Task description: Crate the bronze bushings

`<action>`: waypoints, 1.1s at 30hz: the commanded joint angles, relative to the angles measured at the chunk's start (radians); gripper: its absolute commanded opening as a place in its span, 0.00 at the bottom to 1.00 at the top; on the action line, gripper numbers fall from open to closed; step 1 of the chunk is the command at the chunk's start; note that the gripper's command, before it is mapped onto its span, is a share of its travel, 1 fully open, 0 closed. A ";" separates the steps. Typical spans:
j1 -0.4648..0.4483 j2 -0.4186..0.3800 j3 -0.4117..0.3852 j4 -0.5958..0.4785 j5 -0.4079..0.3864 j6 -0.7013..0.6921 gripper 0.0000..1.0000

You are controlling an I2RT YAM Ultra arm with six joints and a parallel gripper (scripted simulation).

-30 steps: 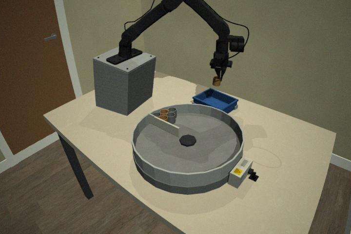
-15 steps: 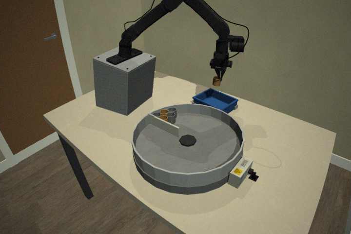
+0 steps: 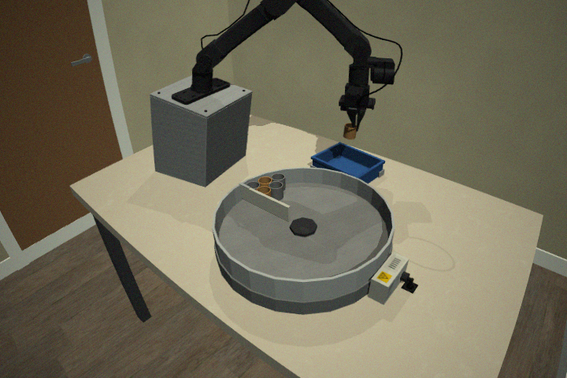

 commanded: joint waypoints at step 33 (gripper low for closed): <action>0.015 -0.024 0.031 -0.019 0.015 0.011 0.00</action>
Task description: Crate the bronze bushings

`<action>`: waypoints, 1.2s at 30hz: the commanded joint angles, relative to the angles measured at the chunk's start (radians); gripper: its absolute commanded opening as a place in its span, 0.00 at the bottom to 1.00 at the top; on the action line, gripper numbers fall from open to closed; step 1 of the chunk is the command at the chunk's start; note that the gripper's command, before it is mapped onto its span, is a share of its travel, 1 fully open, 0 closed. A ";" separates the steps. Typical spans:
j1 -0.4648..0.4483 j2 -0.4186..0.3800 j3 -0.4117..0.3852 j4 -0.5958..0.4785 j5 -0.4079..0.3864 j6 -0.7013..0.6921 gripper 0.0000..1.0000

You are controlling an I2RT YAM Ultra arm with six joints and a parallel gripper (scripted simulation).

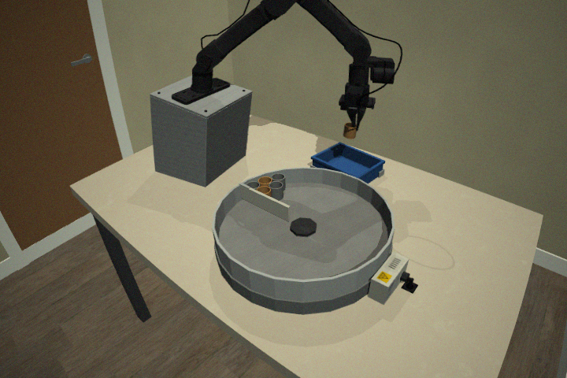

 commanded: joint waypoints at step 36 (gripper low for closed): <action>-0.006 -0.035 0.012 -0.017 0.014 -0.004 0.00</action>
